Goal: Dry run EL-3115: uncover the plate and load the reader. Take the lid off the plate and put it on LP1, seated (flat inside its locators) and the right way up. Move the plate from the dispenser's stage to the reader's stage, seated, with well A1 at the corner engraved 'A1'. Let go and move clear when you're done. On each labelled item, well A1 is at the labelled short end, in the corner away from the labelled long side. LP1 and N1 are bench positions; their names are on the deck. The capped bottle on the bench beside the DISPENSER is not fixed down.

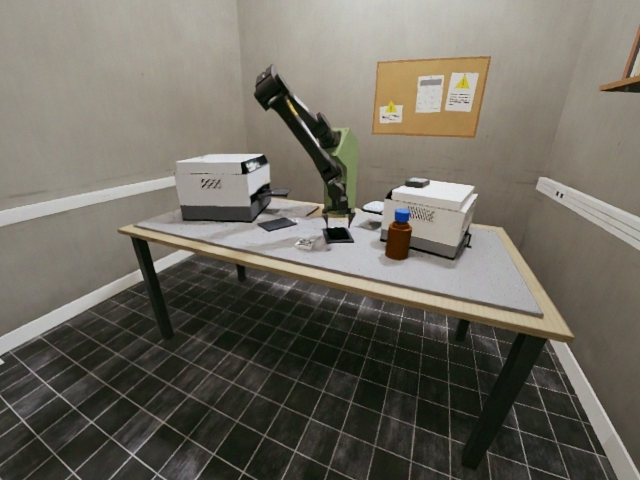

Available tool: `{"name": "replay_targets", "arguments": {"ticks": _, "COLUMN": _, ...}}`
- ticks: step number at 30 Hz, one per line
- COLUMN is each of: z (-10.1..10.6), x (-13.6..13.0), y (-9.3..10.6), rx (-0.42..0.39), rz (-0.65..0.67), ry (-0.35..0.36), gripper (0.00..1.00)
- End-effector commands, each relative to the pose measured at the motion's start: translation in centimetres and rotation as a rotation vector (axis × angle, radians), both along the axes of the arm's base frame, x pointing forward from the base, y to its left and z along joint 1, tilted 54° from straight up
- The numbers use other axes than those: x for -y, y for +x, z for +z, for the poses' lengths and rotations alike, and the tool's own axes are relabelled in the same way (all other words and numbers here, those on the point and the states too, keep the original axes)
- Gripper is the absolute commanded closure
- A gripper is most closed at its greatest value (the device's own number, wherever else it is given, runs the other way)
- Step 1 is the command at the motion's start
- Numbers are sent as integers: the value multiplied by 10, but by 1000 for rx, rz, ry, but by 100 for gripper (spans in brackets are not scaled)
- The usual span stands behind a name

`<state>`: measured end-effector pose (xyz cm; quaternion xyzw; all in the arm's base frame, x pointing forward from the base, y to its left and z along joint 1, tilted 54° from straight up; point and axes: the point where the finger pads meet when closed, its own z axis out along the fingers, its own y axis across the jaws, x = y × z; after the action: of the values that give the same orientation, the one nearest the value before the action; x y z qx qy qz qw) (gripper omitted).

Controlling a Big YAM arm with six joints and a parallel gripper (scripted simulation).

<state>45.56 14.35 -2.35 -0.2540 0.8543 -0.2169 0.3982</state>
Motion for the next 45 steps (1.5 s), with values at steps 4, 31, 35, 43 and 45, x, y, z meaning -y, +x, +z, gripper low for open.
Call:
{"name": "replay_targets", "arguments": {"ticks": 4, "z": -7, "x": 5, "y": -19, "rx": -33, "rz": 8, "ry": -11, "gripper": 0}}
{"name": "replay_targets", "arguments": {"ticks": 31, "z": 28, "x": -9, "y": -61, "rx": -25, "rz": 7, "ry": -3, "gripper": 0}}
{"name": "replay_targets", "arguments": {"ticks": 35, "z": 37, "x": -14, "y": -62, "rx": -13, "rz": 8, "ry": 6, "gripper": 0}}
{"name": "replay_targets", "arguments": {"ticks": 43, "z": 39, "x": -13, "y": -75, "rx": -22, "rz": 15, "ry": 0, "gripper": 0}}
{"name": "replay_targets", "arguments": {"ticks": 45, "z": 38, "x": -14, "y": -70, "rx": -21, "rz": 17, "ry": -1, "gripper": 0}}
